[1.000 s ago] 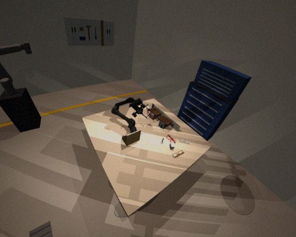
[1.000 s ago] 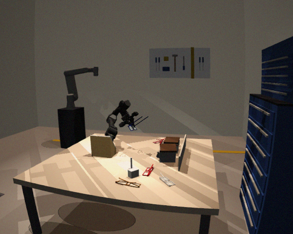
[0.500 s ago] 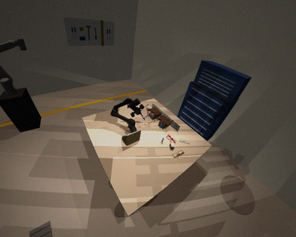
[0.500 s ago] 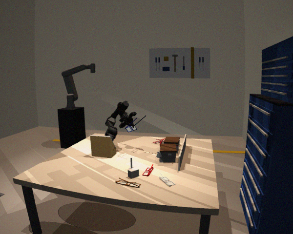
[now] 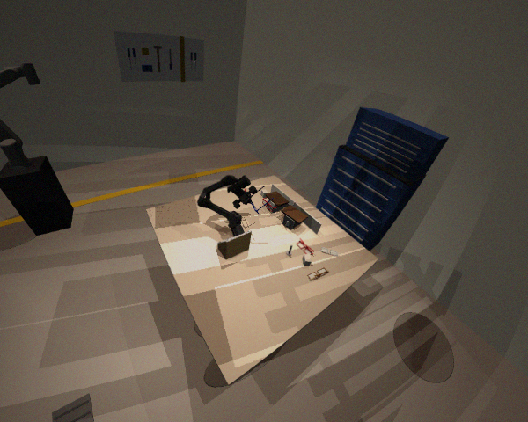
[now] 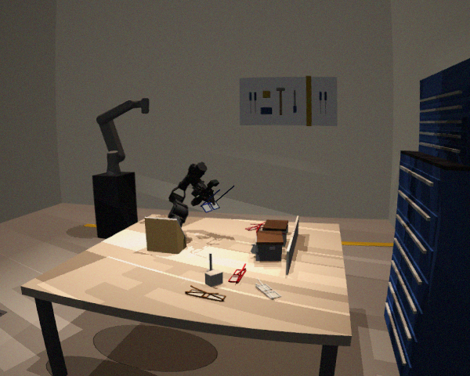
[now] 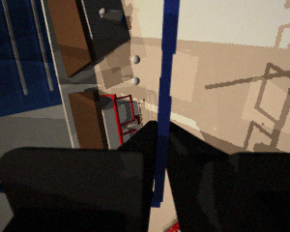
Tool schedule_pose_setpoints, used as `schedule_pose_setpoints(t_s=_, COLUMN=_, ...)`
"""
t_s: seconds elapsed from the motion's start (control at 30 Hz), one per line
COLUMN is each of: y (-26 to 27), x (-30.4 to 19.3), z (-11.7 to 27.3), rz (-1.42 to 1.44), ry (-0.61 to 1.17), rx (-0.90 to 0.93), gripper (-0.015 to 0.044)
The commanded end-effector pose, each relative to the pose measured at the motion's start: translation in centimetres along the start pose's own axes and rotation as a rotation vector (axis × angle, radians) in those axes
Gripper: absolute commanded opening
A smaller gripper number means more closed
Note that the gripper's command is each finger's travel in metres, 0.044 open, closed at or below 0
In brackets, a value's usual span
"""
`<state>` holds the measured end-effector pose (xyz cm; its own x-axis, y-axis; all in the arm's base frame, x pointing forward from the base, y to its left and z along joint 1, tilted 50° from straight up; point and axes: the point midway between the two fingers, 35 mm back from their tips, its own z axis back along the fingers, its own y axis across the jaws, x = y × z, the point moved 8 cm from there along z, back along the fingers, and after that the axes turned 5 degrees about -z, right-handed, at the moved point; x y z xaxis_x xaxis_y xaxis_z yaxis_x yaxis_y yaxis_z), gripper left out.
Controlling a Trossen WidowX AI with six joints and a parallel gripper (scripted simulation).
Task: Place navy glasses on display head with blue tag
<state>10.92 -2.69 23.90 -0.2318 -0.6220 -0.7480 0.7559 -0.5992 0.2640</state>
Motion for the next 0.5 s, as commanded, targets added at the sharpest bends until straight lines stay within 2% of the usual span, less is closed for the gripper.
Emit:
schedule_pose_setpoints(t_s=0.0, y=0.3, x=0.1, z=-0.1, rz=0.009, ry=-0.002, rx=-0.008, gripper=0.0000)
schedule_pose_setpoints(t_s=0.47, y=3.5, x=1.5, z=-1.5, rz=0.075, ry=-0.011, rx=-0.138, gripper=0.0000)
